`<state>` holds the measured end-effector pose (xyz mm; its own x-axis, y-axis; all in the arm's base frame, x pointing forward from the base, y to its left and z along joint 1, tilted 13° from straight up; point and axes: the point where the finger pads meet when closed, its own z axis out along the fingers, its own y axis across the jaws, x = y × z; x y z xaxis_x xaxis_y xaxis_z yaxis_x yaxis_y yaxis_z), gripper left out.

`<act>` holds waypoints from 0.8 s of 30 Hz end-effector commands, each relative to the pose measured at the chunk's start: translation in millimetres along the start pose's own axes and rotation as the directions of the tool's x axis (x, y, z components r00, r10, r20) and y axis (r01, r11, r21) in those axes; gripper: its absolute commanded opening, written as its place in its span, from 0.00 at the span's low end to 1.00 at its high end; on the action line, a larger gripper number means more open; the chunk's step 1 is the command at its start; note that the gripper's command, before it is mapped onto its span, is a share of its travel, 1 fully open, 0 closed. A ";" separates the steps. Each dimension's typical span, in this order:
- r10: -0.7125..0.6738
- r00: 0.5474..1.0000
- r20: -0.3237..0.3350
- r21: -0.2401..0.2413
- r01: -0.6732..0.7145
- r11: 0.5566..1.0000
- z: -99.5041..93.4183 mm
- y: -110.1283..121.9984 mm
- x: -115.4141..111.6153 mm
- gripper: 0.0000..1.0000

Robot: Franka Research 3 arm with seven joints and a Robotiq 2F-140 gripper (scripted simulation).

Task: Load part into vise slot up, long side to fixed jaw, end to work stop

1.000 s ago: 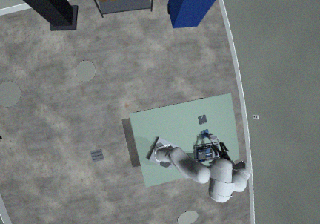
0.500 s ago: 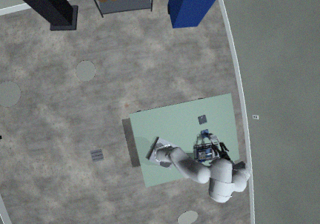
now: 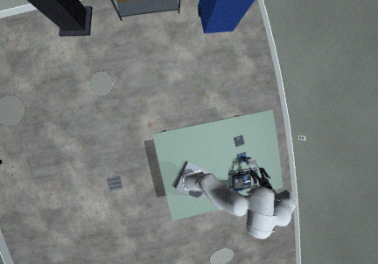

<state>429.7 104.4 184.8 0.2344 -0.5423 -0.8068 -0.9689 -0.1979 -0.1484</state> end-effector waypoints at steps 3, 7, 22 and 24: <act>0.006 1.000 0.000 0.000 -0.006 1.000 -0.6 0.7 -0.9 0.00; 0.006 1.000 -0.005 0.000 -0.006 1.000 -0.5 0.6 -1.0 0.00; 0.006 0.999 -0.050 0.000 -0.006 1.000 0.1 -0.1 -1.6 0.00; 0.006 0.998 -0.061 0.000 -0.006 1.000 0.2 -0.1 -1.9 0.00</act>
<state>427.6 107.0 187.6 0.2509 -0.5693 -0.7829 -0.9652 -0.2082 -0.1579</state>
